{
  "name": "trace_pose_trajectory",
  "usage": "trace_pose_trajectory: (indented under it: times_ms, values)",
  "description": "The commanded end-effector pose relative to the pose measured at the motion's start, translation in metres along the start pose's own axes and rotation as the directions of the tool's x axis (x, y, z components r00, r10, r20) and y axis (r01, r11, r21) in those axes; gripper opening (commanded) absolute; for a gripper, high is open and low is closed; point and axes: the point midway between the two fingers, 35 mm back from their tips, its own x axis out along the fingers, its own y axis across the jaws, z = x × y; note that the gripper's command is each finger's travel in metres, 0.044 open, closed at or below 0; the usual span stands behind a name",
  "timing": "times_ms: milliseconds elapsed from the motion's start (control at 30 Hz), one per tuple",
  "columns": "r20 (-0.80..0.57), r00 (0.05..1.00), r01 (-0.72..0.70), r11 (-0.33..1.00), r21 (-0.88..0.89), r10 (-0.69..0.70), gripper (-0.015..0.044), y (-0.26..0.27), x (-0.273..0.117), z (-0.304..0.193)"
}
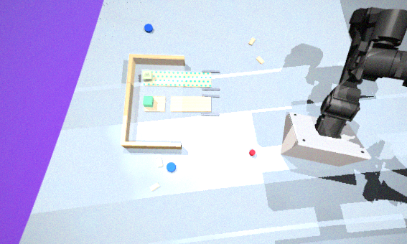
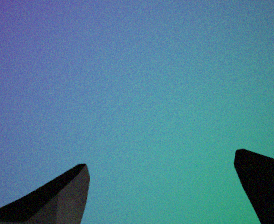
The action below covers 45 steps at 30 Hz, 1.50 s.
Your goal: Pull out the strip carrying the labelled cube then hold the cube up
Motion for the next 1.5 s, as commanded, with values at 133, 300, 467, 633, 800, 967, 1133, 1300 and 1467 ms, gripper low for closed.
trace_pose_trajectory:
  times_ms: [133, 300, 467, 633, 800, 967, 1133, 1300, 1467]
  values:
    - [-0.254, 0.967, 0.019, 0.985, 0.172, 0.025, 0.0400, 0.012, -0.015, -0.049]
    - [-0.585, 0.805, 0.146, 0.923, 0.357, 0.099, 0.0400, 0.036, -0.056, -0.112]
    - [-0.826, 0.528, 0.343, 0.840, 0.421, 0.198, 0.0400, 0.063, -0.118, -0.158]
    - [-0.936, 0.178, 0.534, 0.770, 0.350, 0.303, 0.0400, 0.092, -0.190, -0.183]
    - [-0.904, -0.186, 0.645, 0.742, 0.183, 0.386, 0.0400, 0.116, -0.269, -0.182]
    - [-0.759, -0.494, 0.663, 0.748, -0.014, 0.424, 0.0400, 0.132, -0.338, -0.161]
    - [-0.487, -0.776, 0.566, 0.783, -0.257, 0.401, 0.0400, 0.142, -0.403, -0.119]
    - [-0.141, -0.944, 0.329, 0.839, -0.433, 0.298, 0.0400, 0.140, -0.451, -0.062]
    - [0.031, -0.975, 0.179, 0.862, -0.474, 0.219, 0.0400, 0.134, -0.467, -0.033]
